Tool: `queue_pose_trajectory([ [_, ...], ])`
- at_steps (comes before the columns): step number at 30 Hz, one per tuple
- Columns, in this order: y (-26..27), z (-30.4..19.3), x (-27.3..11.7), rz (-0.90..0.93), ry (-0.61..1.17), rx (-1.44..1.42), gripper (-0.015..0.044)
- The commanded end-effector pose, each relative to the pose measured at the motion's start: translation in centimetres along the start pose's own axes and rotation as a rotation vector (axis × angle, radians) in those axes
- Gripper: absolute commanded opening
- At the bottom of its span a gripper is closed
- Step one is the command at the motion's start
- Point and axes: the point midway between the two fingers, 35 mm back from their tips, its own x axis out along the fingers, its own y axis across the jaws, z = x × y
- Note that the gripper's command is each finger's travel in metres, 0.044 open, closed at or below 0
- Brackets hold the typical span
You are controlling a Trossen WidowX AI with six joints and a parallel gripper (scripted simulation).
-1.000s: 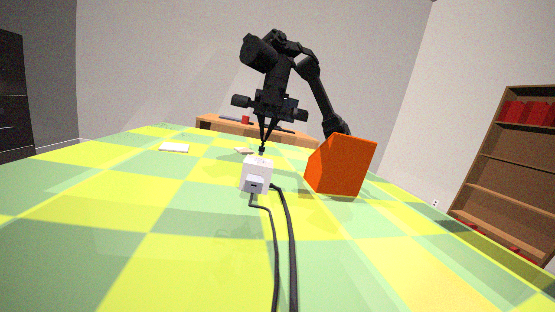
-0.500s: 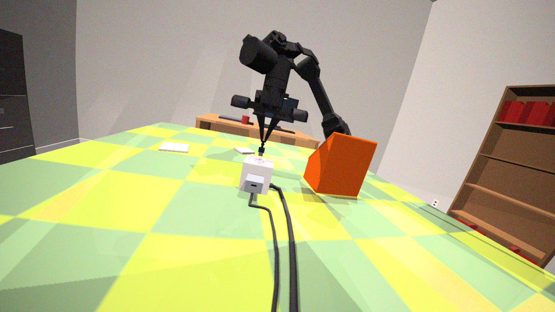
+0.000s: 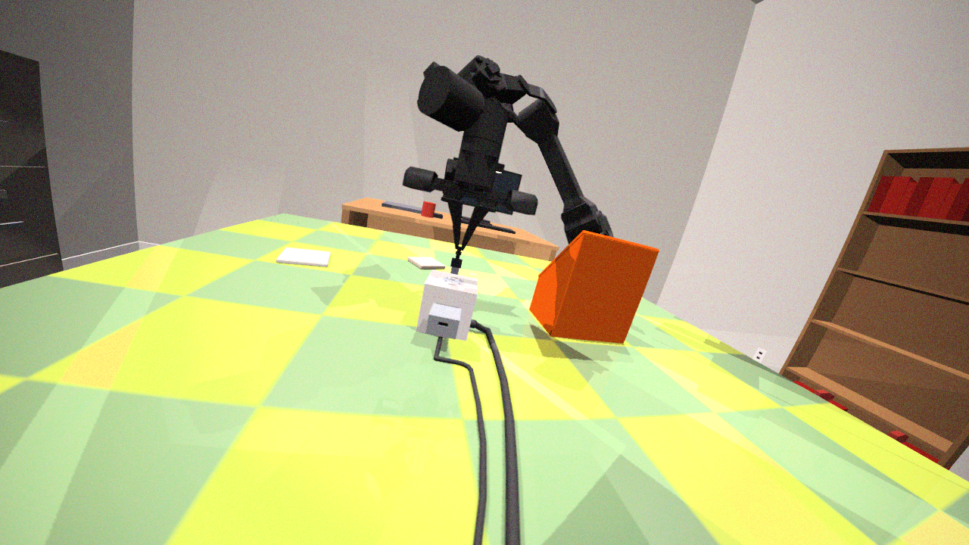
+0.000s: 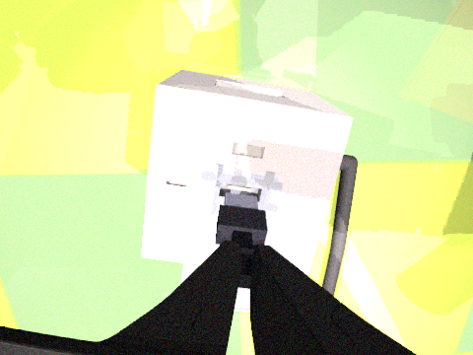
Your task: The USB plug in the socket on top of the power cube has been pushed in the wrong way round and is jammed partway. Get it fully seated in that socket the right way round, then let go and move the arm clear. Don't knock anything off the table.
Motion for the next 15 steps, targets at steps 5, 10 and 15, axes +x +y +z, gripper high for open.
queue_pose_trajectory([
  [5,-0.05,0.08,-0.01,-0.001,0.015,0.002,0.0],
  [10,-0.05,0.09,0.05,0.0,0.019,0.004,0.0],
  [15,-0.05,0.11,0.11,0.0,0.024,0.006,0.0],
])
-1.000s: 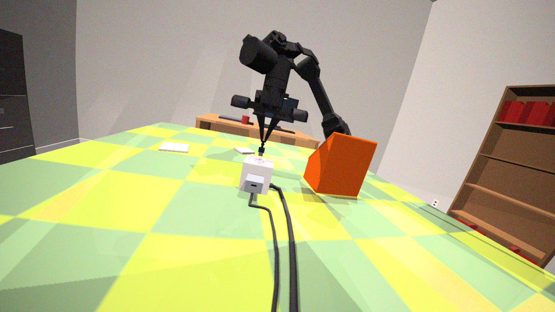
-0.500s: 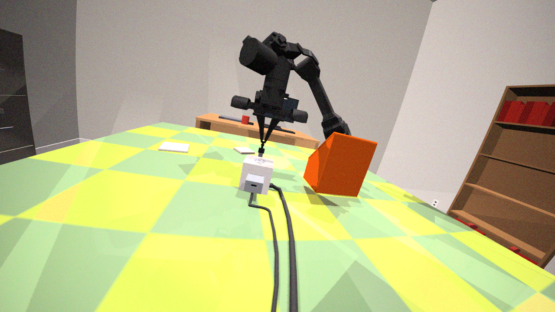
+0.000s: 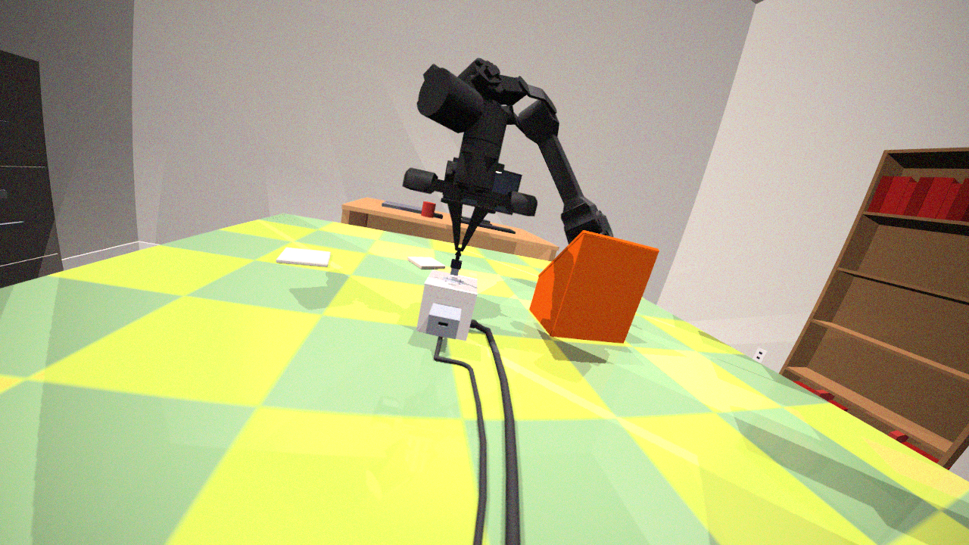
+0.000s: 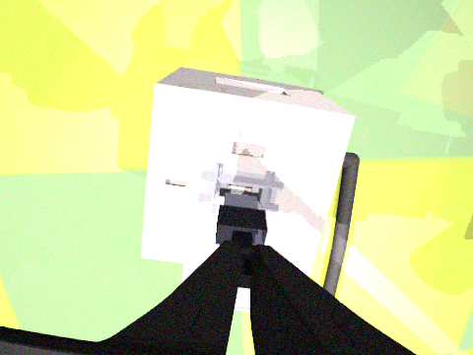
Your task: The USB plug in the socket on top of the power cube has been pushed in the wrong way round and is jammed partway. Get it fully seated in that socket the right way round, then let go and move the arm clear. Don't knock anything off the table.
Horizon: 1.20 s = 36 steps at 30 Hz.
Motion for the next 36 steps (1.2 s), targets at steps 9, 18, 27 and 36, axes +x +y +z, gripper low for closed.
queue_pose_trajectory([
  [9,-0.05,0.09,0.04,0.0,0.018,0.004,0.0],
  [18,-0.06,0.11,0.15,0.0,0.027,0.007,0.0],
  [27,-0.06,0.14,0.26,0.0,0.032,0.009,0.0],
  [36,-0.06,0.14,0.37,0.0,0.032,0.009,0.0],
])
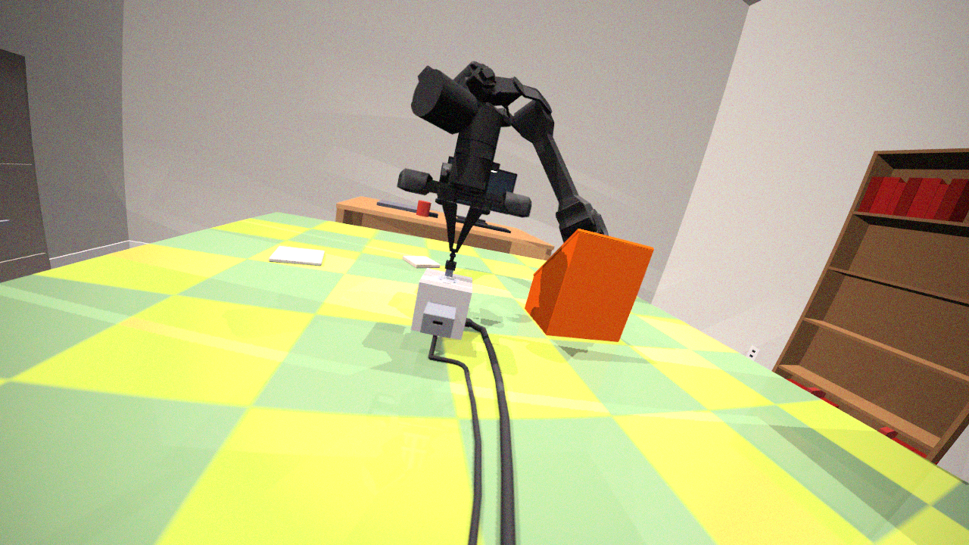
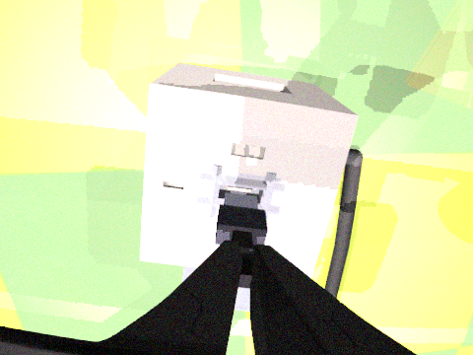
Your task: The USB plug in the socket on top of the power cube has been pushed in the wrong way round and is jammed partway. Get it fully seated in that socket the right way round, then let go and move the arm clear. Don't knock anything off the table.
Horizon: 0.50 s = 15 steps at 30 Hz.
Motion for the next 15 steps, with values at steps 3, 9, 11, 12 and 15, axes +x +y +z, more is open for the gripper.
queue_pose_trajectory([
  [3,-0.02,0.0,-0.01,-0.001,0.007,-0.001,0.0],
  [9,-0.02,0.01,0.06,-0.001,0.007,-0.001,0.0],
  [11,-0.02,0.01,0.09,-0.001,0.007,-0.001,0.0],
  [12,-0.02,0.01,0.1,-0.001,0.007,-0.001,0.0],
  [15,-0.02,0.02,0.13,-0.001,0.007,-0.001,0.0],
])
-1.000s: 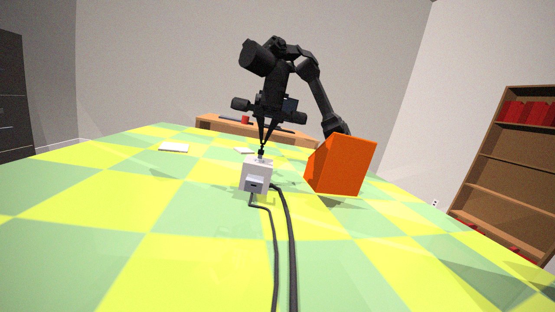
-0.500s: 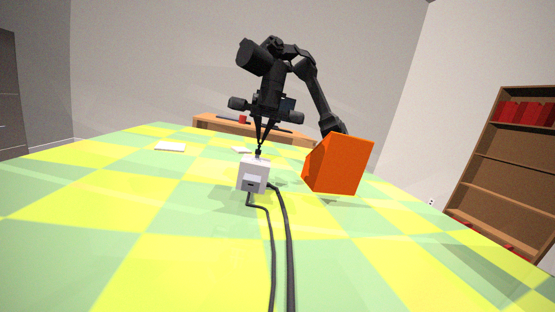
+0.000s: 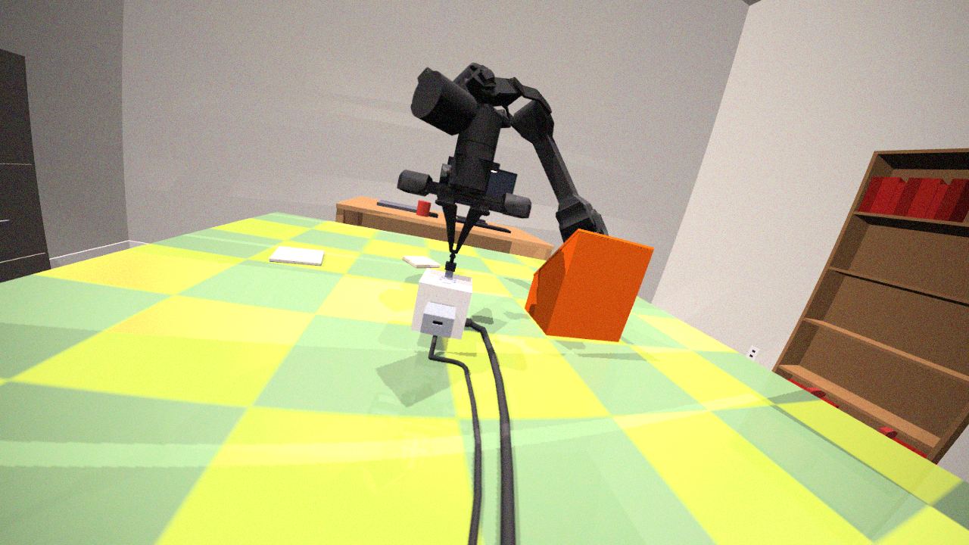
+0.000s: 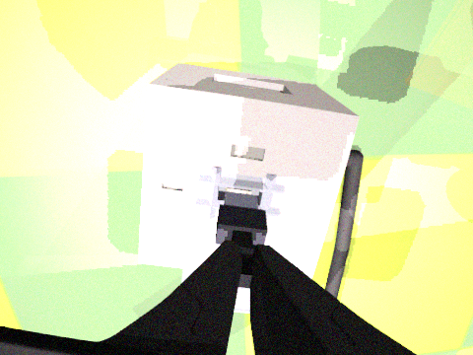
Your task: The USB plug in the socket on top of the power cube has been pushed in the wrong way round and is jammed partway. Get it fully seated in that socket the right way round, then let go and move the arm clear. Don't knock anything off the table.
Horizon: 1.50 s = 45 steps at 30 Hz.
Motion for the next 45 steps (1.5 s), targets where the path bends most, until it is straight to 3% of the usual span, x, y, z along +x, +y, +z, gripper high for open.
queue_pose_trajectory([
  [1,0.0,-0.01,-0.02,0.0,0.005,-0.001,0.0],
  [45,0.0,0.05,0.51,0.0,0.005,-0.001,0.0],
])
